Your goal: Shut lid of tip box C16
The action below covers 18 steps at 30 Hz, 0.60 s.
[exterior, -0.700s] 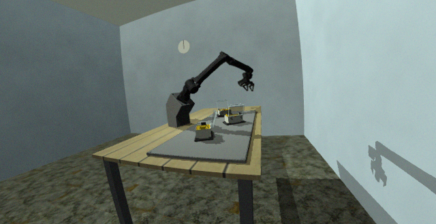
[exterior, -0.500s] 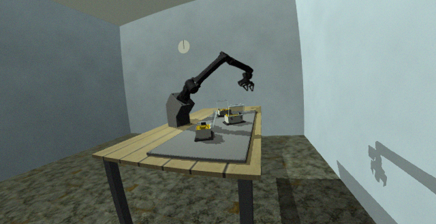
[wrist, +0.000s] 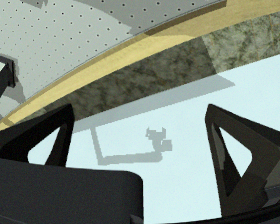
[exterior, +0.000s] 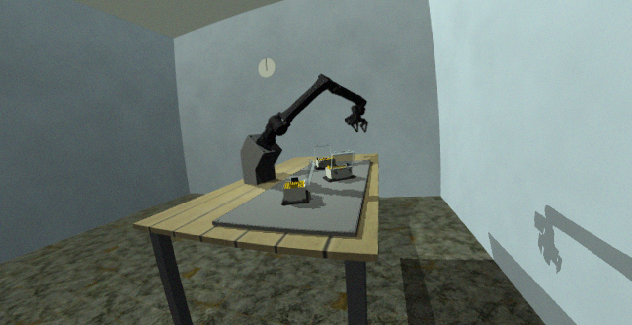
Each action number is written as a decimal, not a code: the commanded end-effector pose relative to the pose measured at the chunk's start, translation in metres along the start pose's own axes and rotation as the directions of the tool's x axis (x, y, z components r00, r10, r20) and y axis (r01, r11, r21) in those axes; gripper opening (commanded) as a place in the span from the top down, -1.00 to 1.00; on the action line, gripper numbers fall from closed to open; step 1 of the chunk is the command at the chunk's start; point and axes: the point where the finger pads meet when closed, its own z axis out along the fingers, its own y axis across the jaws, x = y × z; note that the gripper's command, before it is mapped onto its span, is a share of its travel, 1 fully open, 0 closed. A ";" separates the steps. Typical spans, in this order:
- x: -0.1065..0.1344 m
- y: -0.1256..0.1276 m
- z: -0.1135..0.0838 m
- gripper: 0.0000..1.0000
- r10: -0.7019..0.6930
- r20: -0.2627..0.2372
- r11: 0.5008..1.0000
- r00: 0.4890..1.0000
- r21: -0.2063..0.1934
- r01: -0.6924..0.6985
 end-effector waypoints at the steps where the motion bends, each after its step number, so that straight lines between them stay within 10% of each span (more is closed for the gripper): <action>1: 0.012 0.004 -0.032 -1.00 0.148 0.029 0.987 0.989 0.055 -0.150; 18: 0.013 0.040 -0.033 -1.00 0.589 0.142 0.804 0.795 -0.009 -0.594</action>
